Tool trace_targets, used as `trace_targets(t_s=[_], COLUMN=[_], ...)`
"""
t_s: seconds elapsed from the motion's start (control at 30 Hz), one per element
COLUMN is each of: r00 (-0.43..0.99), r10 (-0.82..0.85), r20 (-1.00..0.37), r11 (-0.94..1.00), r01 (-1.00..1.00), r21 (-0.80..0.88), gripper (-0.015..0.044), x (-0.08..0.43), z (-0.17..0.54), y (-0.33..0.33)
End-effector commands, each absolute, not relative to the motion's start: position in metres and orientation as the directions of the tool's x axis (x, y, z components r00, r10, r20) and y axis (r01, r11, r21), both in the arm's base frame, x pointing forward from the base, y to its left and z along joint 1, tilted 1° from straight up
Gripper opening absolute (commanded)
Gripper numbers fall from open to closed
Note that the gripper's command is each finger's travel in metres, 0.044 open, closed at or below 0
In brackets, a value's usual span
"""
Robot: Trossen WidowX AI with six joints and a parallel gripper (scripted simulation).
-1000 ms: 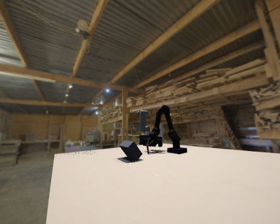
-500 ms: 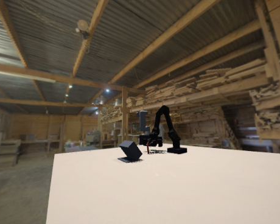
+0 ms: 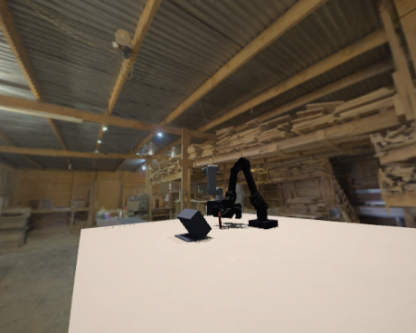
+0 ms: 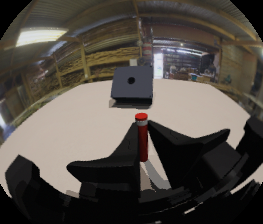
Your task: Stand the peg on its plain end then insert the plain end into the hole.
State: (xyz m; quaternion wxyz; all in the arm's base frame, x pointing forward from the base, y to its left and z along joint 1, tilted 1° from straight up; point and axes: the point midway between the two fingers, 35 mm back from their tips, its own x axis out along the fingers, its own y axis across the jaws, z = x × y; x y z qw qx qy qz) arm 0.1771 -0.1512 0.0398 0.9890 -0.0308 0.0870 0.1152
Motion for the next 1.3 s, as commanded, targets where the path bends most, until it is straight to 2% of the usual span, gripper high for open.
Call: trace_targets(t_s=[0.0, 1.27], r00=[0.958, 0.969], r10=[0.222, 0.215], r20=[-0.180, -0.126], r11=[0.972, 0.974], r01=[-0.233, -0.221], r21=[-0.041, -0.042], gripper=[0.0049, 0.0049], x=[0.1758, 0.1703], z=[0.0375, 0.0354], y=[-0.1517, -0.1527])
